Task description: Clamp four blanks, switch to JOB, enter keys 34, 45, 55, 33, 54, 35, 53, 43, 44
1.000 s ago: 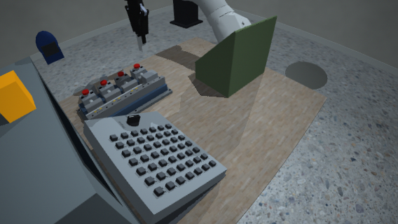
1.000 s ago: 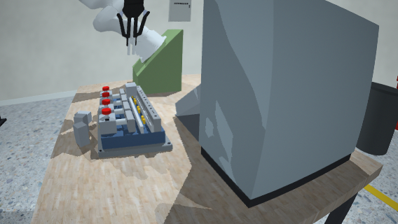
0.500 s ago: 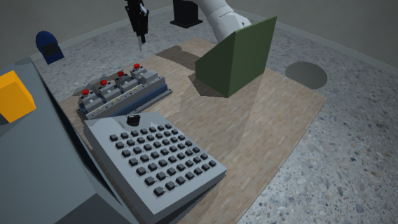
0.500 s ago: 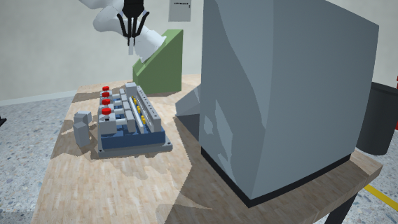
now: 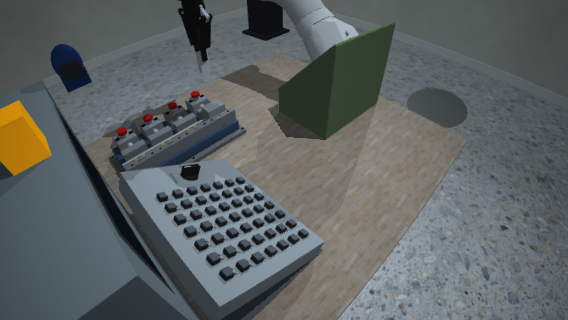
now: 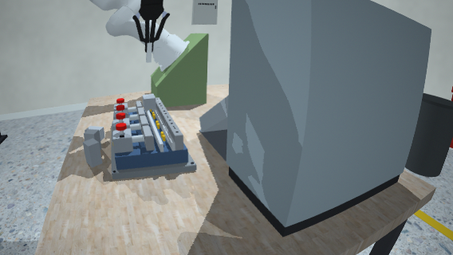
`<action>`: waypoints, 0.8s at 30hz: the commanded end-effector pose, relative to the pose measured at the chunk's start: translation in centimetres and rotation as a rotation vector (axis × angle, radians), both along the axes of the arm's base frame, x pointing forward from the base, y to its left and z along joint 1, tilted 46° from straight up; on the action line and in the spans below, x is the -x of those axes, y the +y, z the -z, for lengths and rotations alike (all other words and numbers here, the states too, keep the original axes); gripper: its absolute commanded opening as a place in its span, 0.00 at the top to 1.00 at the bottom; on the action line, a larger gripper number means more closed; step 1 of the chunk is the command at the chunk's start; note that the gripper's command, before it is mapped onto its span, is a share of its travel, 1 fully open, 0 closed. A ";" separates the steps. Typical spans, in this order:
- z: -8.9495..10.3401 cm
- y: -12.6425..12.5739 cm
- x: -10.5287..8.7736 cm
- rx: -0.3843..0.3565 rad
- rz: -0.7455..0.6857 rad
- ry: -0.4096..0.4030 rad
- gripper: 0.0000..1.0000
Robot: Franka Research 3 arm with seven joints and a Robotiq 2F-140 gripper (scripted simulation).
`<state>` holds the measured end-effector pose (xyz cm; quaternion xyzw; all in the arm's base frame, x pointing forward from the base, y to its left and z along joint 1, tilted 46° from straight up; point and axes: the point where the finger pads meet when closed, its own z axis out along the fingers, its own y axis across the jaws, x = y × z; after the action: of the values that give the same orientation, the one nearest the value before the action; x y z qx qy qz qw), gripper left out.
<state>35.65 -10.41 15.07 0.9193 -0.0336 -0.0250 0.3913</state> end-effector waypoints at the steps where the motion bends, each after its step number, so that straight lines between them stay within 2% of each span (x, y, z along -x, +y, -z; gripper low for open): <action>1: -1.6 -1.3 -0.2 -0.001 -0.004 0.002 1.00; 4: -5.8 -5.4 0.1 -0.001 -0.003 0.002 1.00; 6: -7.2 -6.8 0.5 -0.001 -0.002 0.002 1.00; 24: -7.3 -6.9 0.5 -0.001 -0.001 0.002 1.00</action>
<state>35.26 -17.22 22.37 0.9197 -0.0467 -0.0194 0.3893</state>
